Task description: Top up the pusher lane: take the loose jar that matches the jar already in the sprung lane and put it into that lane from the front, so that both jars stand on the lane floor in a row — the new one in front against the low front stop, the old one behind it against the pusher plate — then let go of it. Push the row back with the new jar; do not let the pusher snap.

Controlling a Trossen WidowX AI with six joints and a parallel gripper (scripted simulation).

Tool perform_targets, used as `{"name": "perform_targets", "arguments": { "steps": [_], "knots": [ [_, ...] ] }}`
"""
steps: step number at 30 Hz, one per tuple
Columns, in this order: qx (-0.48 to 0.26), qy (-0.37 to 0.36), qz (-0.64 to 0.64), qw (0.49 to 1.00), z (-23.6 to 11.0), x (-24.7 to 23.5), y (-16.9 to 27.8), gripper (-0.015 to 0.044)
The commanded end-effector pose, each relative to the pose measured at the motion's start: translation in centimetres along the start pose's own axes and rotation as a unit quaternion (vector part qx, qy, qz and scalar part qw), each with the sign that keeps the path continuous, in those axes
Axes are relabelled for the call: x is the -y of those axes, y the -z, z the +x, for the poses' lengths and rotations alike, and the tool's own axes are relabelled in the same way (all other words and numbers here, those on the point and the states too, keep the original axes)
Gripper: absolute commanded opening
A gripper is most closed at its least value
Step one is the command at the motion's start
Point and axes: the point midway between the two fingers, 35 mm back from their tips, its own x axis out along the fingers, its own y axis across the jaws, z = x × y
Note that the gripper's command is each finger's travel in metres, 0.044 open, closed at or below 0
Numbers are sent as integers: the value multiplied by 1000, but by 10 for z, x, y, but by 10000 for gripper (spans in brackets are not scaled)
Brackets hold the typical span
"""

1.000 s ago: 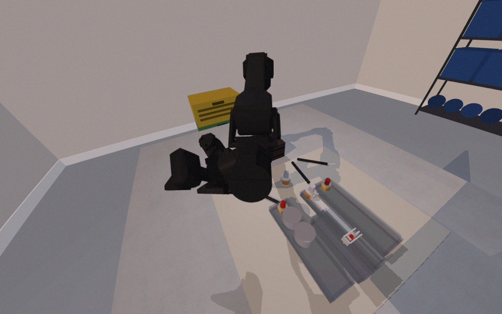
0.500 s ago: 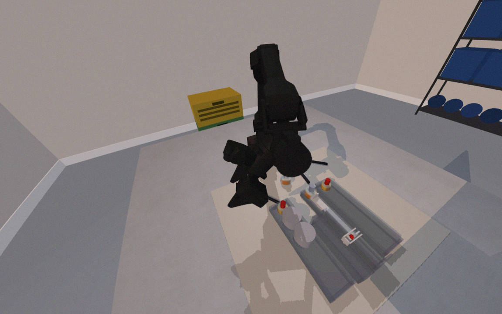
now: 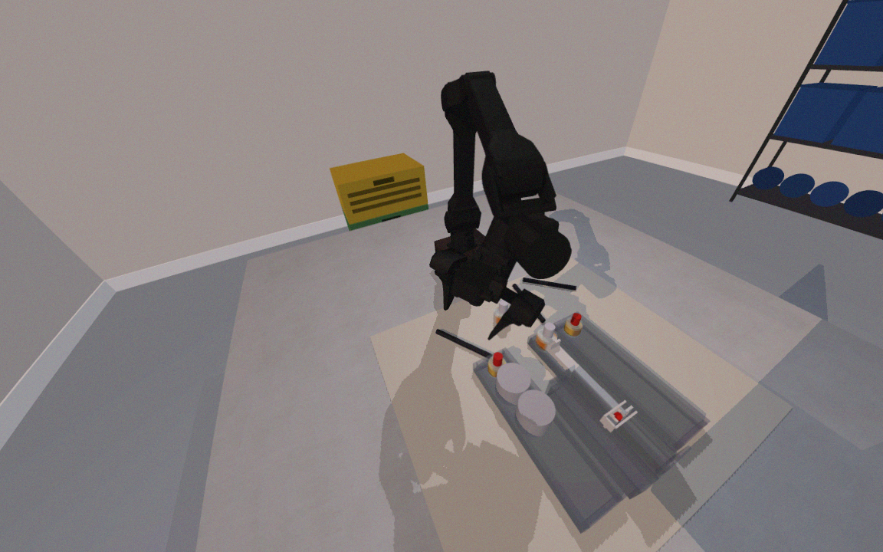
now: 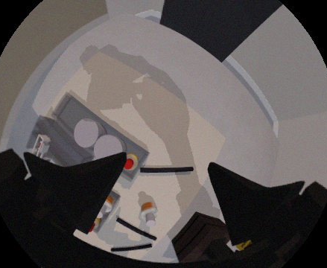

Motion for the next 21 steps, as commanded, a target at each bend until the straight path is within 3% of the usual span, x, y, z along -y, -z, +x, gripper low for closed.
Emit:
{"name": "perform_targets", "arguments": {
  "steps": [1, 10, 21],
  "knots": [
    [-79, -81, -269, 956, -6, -1, 77, 440],
    [-115, -178, -492, 845, -17, 7, 148, 440],
    [-115, -181, -497, 841, -17, 5, 149, 440]
  ]
}}
